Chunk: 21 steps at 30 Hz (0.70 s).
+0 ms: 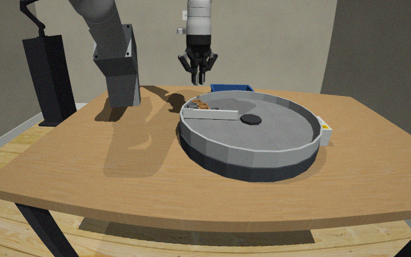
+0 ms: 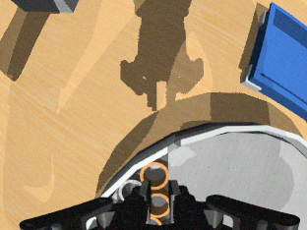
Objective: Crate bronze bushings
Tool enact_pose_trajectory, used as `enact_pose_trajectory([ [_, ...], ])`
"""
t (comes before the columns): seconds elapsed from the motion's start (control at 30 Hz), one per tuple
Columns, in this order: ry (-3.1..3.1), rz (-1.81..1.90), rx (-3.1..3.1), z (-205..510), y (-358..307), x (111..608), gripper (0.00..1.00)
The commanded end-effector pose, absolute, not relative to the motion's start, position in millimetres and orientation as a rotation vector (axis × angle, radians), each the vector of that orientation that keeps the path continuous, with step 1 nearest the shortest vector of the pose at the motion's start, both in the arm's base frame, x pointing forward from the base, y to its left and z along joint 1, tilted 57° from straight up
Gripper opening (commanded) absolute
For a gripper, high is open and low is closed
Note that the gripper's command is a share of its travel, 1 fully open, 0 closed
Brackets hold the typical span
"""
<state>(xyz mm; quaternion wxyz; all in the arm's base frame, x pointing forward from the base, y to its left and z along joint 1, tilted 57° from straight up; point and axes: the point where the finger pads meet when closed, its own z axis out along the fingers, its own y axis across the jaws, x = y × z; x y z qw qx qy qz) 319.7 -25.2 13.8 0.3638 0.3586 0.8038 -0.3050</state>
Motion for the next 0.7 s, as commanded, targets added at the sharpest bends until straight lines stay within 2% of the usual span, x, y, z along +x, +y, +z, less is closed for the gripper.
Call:
enact_pose_trajectory([
  [0.0,2.069,-0.784,0.924,13.8,-25.0,319.9,0.16],
  [0.67,2.205,-0.906,0.685,9.6,-25.5,325.6,0.16],
])
